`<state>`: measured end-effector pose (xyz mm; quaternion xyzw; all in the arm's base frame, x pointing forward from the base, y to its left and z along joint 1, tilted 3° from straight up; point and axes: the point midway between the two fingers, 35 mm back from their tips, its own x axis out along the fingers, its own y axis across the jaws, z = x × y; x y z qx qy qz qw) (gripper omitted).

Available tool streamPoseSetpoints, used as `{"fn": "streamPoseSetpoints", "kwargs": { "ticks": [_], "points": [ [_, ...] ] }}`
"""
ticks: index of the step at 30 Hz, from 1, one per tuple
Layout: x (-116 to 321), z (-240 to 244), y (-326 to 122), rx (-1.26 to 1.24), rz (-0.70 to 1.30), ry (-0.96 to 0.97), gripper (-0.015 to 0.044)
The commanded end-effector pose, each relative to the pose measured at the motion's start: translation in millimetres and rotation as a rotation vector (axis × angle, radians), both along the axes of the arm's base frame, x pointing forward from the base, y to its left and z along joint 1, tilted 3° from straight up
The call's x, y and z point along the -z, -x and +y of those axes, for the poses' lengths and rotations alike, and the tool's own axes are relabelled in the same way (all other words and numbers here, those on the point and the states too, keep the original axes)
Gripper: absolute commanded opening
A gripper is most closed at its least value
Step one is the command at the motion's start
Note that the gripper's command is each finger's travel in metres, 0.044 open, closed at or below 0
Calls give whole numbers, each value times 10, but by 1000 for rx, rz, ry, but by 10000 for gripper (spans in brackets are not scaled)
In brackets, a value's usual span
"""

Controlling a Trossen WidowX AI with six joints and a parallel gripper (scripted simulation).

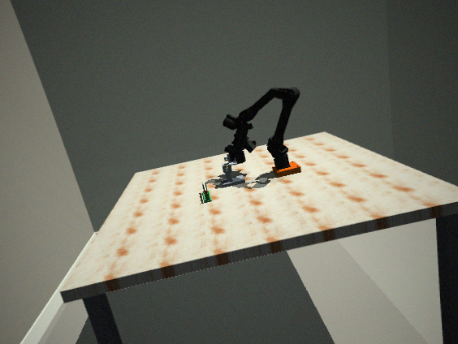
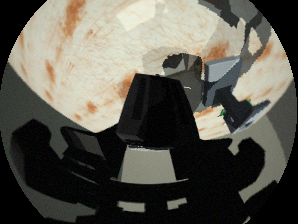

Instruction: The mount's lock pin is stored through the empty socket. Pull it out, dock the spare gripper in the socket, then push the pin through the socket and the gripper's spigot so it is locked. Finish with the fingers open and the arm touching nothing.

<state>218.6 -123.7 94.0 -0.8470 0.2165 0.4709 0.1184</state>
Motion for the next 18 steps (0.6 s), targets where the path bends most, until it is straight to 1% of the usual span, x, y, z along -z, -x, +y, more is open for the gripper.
{"fn": "streamPoseSetpoints", "kwargs": {
  "ticks": [1, 11, 18],
  "points": [
    [-233, -7, -20, -2, -25, 13, 0],
    [-591, 43, 68, -2, -25, 12, 0],
    [-614, 48, 76, -2, -25, 12, 0]
  ]
}}
